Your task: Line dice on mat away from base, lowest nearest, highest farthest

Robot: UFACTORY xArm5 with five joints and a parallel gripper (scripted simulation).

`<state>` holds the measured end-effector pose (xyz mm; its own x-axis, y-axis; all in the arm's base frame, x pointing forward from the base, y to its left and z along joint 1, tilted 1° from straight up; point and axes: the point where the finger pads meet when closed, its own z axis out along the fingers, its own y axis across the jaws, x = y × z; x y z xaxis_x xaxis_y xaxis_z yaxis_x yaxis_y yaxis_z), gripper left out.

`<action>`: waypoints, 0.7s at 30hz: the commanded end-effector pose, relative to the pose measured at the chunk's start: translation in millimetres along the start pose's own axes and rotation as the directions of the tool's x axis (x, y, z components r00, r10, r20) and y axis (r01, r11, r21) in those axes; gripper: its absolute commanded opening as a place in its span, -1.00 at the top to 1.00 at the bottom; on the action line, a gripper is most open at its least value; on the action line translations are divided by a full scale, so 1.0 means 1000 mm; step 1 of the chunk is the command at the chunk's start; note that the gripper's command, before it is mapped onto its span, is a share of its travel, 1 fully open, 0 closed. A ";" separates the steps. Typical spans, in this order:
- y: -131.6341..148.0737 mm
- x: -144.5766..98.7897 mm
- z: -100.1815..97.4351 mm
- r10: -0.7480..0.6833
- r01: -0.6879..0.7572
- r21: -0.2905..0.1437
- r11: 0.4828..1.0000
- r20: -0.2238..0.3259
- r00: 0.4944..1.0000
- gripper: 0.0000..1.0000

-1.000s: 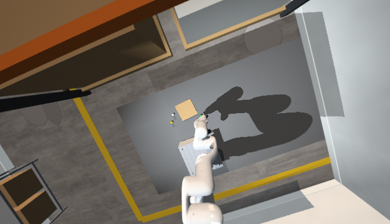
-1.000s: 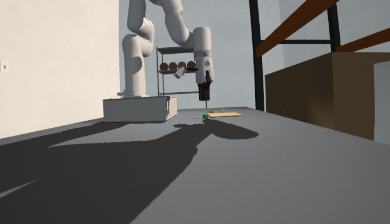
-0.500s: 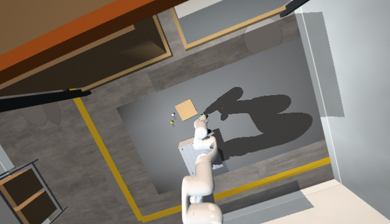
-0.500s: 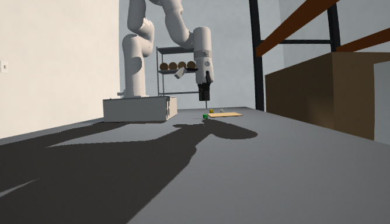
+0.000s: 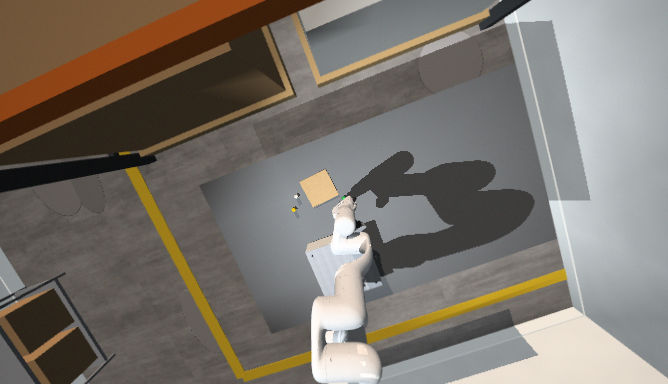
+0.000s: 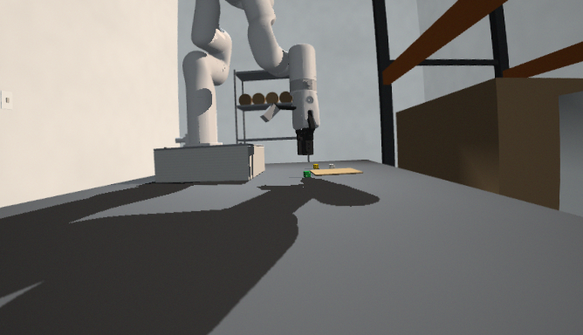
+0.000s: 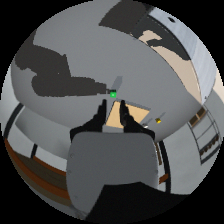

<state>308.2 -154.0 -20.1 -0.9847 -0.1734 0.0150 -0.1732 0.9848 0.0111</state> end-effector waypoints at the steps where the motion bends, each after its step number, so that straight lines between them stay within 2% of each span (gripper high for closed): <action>1: -0.001 -0.001 0.004 0.000 0.000 0.002 1.000 0.003 1.000 0.38; 21: -0.001 -0.001 0.030 0.000 0.000 0.002 1.000 0.003 1.000 0.38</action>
<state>308.4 -154.0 -46.7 -0.9847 -0.1734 0.0141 -0.1733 0.9848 0.0104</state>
